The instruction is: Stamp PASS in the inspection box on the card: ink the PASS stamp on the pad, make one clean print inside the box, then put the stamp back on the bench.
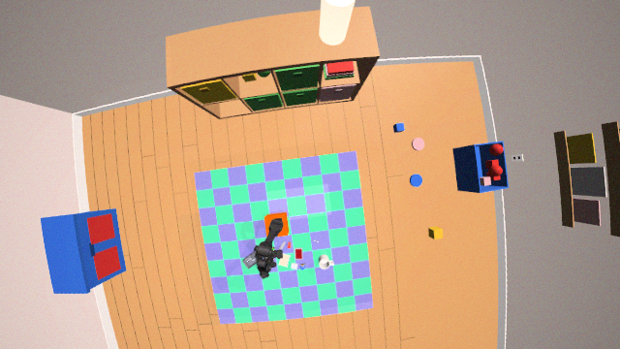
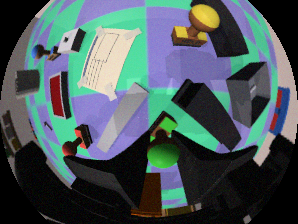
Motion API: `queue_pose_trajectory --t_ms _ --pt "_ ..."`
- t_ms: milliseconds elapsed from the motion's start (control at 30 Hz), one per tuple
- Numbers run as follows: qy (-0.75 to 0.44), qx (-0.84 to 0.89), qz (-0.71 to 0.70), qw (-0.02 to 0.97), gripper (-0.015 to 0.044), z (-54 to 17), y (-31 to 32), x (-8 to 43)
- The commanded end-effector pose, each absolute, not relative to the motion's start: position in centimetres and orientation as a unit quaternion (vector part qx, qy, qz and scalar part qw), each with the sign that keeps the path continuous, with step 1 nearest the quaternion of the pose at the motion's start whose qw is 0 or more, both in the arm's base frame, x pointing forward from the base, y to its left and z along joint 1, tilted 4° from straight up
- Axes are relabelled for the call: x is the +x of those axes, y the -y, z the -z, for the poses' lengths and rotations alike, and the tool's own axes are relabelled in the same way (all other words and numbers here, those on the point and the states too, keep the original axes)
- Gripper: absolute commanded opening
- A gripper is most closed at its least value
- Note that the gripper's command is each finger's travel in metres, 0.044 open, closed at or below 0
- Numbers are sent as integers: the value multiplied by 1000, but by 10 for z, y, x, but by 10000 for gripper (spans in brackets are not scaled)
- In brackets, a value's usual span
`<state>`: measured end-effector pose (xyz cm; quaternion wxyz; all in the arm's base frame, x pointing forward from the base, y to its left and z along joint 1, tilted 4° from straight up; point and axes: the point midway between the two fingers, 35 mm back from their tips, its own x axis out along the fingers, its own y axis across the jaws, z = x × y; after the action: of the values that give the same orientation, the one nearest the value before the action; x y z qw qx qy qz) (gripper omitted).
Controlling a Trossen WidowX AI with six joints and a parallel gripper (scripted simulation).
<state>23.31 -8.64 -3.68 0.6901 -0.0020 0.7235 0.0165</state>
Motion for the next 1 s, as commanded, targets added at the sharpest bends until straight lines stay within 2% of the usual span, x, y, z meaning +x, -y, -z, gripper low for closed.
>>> queue_pose_trajectory --t_ms 0,967 --pt "-722 -4 -15 692 0 33 88 235" --pt "-722 -3 -15 692 0 20 88 236"
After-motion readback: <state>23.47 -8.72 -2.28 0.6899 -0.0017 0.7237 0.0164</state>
